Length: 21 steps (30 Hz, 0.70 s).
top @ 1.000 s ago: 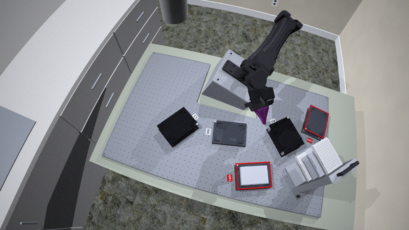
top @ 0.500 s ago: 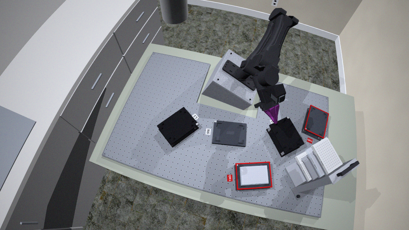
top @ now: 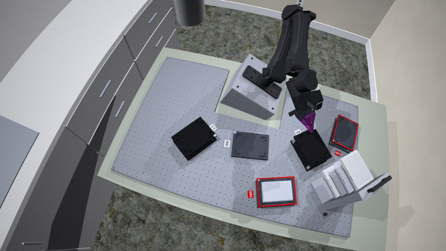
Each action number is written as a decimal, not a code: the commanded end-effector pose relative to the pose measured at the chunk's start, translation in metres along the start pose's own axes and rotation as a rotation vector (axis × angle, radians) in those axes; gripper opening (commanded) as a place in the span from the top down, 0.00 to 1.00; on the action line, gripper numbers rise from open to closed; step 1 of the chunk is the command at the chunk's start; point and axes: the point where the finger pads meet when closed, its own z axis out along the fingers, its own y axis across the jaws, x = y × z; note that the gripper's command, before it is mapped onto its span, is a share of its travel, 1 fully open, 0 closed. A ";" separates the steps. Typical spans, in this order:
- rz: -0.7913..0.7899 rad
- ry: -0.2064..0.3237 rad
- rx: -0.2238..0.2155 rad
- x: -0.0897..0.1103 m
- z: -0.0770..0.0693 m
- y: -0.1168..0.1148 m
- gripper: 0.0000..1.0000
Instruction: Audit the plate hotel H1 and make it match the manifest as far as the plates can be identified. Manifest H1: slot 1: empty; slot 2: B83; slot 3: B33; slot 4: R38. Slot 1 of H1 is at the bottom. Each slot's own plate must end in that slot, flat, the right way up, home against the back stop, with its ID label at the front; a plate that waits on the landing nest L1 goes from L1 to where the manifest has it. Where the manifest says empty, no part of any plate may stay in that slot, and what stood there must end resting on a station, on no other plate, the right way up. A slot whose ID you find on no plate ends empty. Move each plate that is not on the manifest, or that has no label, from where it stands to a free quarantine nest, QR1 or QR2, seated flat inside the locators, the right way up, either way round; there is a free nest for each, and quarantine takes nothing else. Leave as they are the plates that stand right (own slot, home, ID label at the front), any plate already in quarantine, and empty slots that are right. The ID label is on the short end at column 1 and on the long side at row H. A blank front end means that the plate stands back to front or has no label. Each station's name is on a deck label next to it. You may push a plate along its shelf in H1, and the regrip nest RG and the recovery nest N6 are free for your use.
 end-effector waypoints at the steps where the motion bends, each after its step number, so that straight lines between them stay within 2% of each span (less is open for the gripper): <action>1: 0.002 -0.039 0.053 -0.018 -0.004 0.006 1.00; 18: 0.014 -0.044 0.049 -0.022 0.002 0.055 1.00; 21: 0.019 -0.020 0.054 -0.017 0.008 0.063 1.00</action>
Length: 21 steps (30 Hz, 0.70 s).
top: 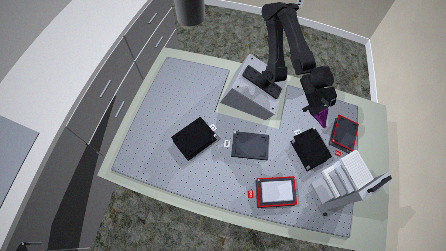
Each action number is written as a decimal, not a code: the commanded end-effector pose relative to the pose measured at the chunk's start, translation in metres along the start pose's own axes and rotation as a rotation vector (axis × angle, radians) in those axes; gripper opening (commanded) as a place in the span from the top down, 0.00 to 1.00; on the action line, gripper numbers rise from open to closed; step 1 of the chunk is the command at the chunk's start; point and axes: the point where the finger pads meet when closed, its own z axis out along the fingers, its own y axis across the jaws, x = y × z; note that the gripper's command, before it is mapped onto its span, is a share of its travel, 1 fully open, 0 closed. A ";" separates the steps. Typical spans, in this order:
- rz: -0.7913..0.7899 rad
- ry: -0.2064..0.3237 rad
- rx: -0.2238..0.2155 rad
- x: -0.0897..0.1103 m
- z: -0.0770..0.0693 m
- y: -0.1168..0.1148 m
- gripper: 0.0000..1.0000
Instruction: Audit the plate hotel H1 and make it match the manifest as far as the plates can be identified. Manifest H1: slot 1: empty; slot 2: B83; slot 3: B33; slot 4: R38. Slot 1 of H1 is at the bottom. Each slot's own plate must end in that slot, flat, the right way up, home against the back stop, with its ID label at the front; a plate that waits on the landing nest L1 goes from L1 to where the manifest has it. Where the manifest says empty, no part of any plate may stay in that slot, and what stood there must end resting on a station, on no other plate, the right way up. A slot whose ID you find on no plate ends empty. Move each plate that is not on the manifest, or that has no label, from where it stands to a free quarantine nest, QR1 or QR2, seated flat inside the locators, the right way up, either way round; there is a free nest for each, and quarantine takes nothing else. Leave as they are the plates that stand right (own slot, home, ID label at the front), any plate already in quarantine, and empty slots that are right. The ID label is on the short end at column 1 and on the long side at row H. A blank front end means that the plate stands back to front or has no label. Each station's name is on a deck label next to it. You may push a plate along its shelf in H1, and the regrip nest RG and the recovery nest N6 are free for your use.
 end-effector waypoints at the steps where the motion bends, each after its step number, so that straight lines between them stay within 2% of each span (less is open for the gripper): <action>1: 0.015 -0.040 0.072 -0.019 0.000 0.002 1.00; 7: 0.016 -0.048 0.070 -0.022 0.002 0.016 1.00; 21: 0.019 -0.062 0.077 -0.025 0.001 0.013 1.00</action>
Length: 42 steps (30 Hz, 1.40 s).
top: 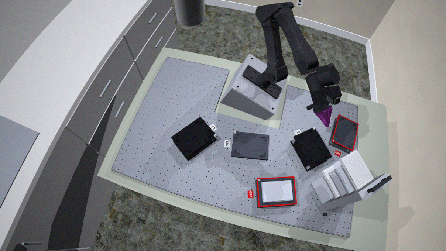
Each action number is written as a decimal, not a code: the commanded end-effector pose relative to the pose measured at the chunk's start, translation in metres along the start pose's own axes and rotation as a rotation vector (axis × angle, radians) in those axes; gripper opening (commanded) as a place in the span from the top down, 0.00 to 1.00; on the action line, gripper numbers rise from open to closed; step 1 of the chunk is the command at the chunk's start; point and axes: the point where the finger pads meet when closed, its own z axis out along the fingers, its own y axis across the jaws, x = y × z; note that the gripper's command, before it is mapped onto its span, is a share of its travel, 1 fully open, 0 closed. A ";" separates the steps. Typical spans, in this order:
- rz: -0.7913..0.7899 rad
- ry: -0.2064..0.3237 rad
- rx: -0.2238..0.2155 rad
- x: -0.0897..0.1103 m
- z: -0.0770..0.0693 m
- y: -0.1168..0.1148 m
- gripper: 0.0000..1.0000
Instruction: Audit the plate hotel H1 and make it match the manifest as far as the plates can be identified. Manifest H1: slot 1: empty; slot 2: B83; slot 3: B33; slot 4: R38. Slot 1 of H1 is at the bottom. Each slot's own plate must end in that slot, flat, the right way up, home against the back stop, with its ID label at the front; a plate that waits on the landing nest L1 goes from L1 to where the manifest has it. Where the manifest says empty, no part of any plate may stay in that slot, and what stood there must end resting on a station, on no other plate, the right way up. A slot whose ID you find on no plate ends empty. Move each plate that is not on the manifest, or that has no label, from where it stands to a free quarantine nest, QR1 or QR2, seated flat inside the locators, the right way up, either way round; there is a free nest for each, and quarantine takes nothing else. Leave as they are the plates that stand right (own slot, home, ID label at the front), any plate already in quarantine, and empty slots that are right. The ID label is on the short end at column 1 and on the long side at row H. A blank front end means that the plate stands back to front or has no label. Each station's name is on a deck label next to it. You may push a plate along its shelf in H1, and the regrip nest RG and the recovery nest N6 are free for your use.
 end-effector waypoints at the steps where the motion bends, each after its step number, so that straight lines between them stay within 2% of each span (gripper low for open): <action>1: 0.012 -0.042 0.008 -0.020 -0.002 0.002 1.00; 27: 0.011 -0.042 0.008 -0.020 -0.002 0.002 1.00; 28: 0.012 -0.051 0.014 -0.025 -0.008 -0.001 0.00; 29: 0.009 -0.054 0.003 -0.028 -0.011 0.001 0.00; 42: 0.000 -0.054 0.004 -0.059 -0.031 0.001 0.00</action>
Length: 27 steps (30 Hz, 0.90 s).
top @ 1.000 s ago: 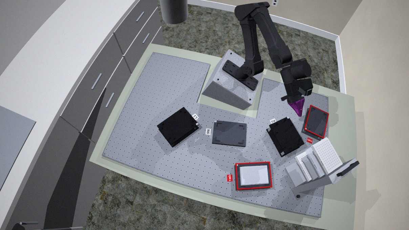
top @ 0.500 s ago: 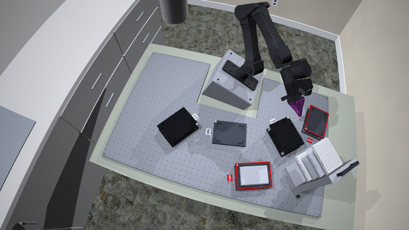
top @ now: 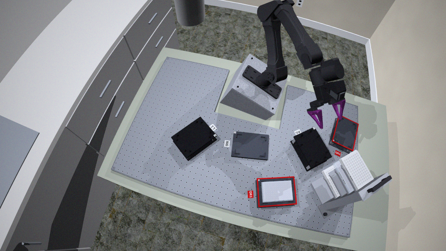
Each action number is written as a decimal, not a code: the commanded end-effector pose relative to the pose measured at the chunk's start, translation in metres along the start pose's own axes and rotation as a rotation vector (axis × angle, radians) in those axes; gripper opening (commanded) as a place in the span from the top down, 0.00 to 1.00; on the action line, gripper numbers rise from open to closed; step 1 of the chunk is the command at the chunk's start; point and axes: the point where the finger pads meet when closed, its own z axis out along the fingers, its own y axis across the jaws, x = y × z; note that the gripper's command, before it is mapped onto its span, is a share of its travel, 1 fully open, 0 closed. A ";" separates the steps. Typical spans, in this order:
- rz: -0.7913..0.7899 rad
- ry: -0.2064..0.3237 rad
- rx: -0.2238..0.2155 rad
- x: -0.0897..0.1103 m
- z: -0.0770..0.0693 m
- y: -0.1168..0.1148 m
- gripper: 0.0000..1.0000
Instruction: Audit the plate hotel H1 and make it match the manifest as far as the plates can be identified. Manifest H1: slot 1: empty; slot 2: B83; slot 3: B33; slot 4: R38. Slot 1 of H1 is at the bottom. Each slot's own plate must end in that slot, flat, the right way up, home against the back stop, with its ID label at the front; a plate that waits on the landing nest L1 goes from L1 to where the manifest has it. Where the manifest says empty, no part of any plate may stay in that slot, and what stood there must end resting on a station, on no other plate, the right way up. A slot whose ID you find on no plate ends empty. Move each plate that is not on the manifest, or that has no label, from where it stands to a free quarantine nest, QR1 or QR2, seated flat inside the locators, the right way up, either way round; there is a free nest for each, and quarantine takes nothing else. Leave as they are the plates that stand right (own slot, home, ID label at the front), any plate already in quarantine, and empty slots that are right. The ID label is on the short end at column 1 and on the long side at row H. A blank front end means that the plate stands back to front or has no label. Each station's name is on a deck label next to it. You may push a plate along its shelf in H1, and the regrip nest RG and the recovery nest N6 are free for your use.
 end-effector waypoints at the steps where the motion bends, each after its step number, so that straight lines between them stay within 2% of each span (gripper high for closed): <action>1: -0.009 -0.046 -0.015 -0.029 -0.018 0.004 0.00; 6: -0.010 -0.046 -0.015 -0.043 -0.027 0.004 0.00; 27: -0.011 -0.062 -0.016 -0.046 -0.027 0.005 0.00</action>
